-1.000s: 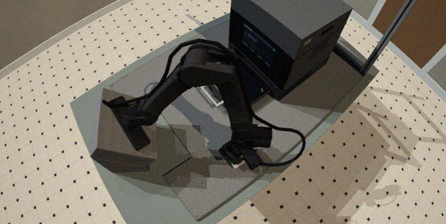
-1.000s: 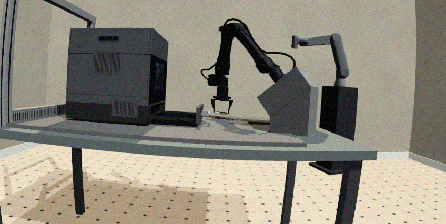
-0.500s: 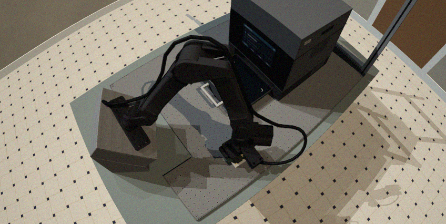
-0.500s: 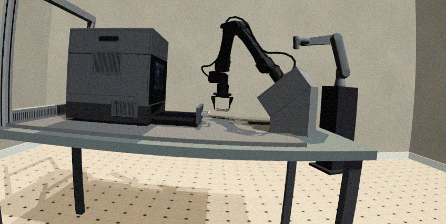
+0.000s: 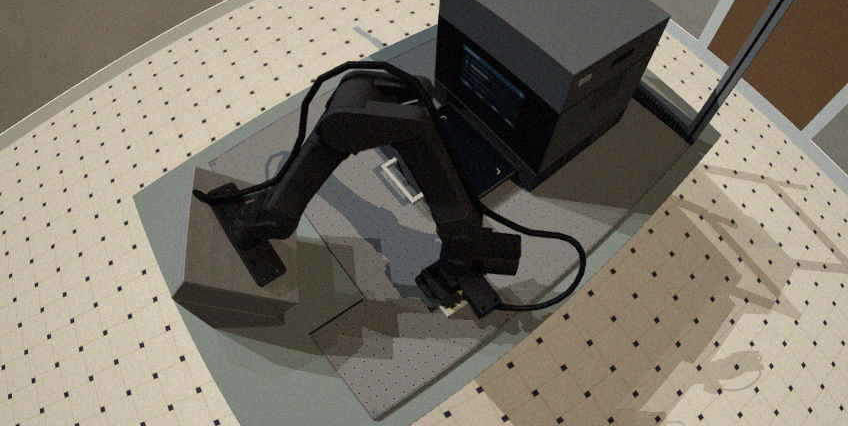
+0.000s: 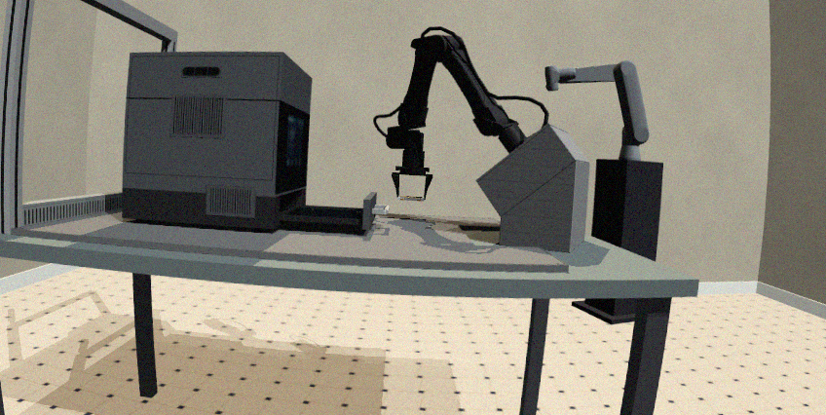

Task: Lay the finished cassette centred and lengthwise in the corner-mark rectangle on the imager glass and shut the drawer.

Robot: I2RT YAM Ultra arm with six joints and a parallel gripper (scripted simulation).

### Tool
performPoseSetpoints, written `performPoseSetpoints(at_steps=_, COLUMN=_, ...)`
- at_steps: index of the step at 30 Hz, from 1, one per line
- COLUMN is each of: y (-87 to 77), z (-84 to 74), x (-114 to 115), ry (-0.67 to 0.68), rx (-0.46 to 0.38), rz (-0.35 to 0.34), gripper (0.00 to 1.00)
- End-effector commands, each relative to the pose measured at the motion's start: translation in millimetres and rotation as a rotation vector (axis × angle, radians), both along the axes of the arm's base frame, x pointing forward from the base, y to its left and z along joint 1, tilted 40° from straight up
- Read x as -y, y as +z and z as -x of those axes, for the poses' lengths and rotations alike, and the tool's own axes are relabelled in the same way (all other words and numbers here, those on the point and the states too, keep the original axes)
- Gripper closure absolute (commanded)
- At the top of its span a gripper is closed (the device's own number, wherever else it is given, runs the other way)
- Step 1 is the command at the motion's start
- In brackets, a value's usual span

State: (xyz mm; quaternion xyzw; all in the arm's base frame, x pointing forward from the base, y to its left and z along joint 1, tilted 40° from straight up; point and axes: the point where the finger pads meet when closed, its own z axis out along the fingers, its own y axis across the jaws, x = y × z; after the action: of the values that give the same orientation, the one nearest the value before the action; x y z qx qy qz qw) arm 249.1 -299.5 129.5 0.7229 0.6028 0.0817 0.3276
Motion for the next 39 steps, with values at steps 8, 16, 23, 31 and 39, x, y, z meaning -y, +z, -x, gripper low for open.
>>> performPoseSetpoints(at_steps=8, y=31.5, z=11.0, x=3, ry=-0.012, rx=0.022, rz=0.043, gripper=1.0)
performPoseSetpoints(at_steps=16, y=39.6, z=16.6, x=-2, ry=-0.012, rx=0.022, rz=0.043, gripper=1.0)
performPoseSetpoints(at_steps=23, y=44.6, z=20.2, x=-4, ry=-0.012, rx=0.022, rz=0.043, gripper=1.0)
performPoseSetpoints(at_steps=31, y=52.7, z=25.7, x=-9, ry=-0.012, rx=0.022, rz=0.043, gripper=1.0)
performPoseSetpoints(at_steps=39, y=58.7, z=30.1, x=-12, ry=-0.013, rx=0.021, rz=0.044, gripper=1.0)
